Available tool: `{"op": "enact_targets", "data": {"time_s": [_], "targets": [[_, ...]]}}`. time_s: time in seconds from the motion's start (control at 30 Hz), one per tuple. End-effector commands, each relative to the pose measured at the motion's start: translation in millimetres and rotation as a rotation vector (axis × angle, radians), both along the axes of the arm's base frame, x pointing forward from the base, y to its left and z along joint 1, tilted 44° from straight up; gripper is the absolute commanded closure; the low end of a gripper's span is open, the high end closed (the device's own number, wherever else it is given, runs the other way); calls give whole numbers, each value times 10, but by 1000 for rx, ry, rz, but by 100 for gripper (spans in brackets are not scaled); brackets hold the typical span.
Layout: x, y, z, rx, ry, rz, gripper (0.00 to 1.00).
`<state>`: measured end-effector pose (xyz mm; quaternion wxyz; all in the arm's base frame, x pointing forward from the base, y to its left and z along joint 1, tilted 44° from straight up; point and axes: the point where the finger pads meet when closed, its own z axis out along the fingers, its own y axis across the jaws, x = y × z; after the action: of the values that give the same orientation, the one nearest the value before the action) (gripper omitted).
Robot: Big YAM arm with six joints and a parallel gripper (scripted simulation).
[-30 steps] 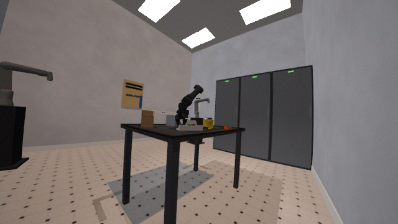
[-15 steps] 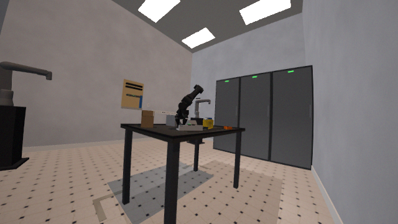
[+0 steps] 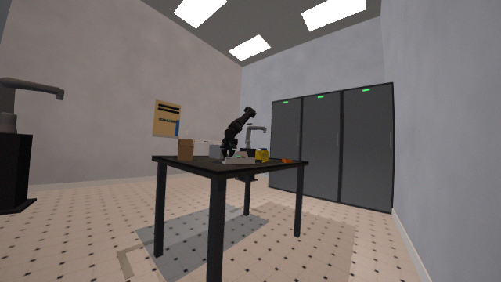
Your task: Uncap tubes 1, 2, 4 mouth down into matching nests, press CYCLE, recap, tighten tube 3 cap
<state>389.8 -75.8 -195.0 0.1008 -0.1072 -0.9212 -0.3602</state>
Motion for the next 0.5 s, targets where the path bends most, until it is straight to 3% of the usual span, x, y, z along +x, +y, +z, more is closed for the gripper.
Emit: {"op": "enact_targets", "data": {"time_s": [0.0,0.37,0.47], "targets": [[109,63,-95,-7,-9,17,100],[109,63,-95,-6,-9,17,100],[232,-269,188,-23,-47,-4,100]]}}
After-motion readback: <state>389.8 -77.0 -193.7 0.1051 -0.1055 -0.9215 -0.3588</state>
